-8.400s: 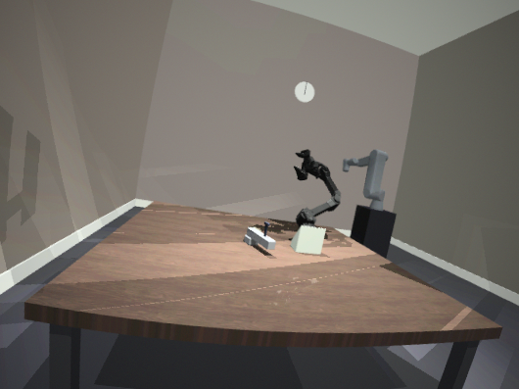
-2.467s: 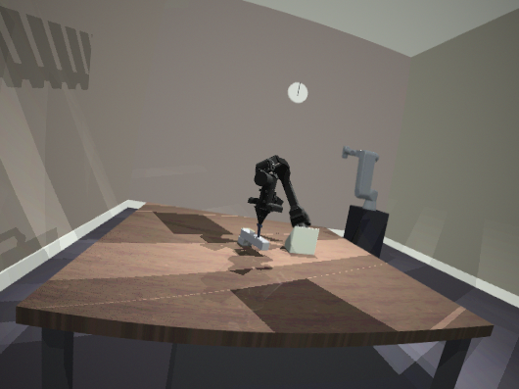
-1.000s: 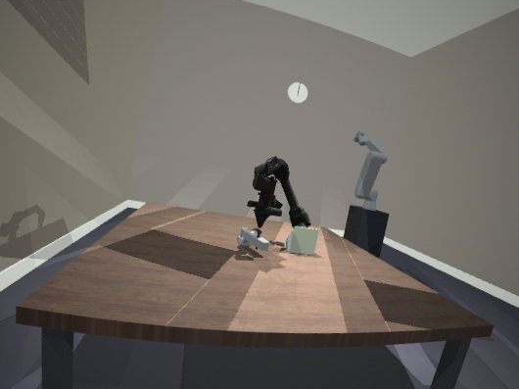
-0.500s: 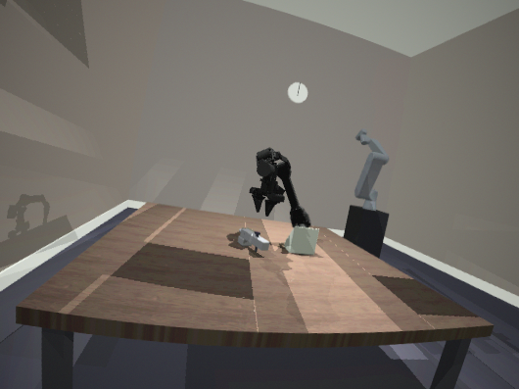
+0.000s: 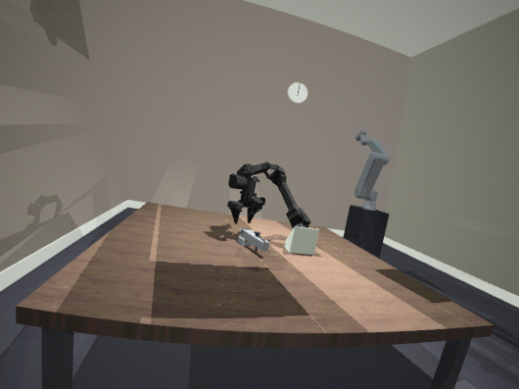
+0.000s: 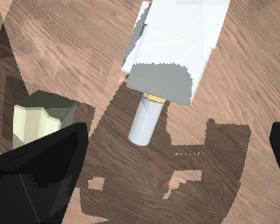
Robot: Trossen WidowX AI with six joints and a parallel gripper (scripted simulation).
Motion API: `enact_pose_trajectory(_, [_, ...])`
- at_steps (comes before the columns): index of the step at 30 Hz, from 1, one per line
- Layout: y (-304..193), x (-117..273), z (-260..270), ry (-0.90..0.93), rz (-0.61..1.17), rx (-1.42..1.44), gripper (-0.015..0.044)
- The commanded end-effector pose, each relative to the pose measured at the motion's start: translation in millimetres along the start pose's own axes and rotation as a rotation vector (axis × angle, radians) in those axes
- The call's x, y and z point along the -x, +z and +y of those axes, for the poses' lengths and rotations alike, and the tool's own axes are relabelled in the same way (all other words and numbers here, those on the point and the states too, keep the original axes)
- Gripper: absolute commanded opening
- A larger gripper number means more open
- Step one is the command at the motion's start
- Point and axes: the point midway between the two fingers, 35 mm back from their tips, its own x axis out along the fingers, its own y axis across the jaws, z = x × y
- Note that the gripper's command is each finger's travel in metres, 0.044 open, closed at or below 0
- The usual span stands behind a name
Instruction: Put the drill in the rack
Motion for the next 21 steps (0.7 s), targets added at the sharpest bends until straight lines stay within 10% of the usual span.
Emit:
enact_pose_trajectory(1, [-29.0, -22.6, 24.1, 0.025, 0.029, -0.336, 0.0440])
enact_pose_trajectory(21, [-28.2, -26.4, 23.5, 0.025, 0.029, -0.336, 0.0440])
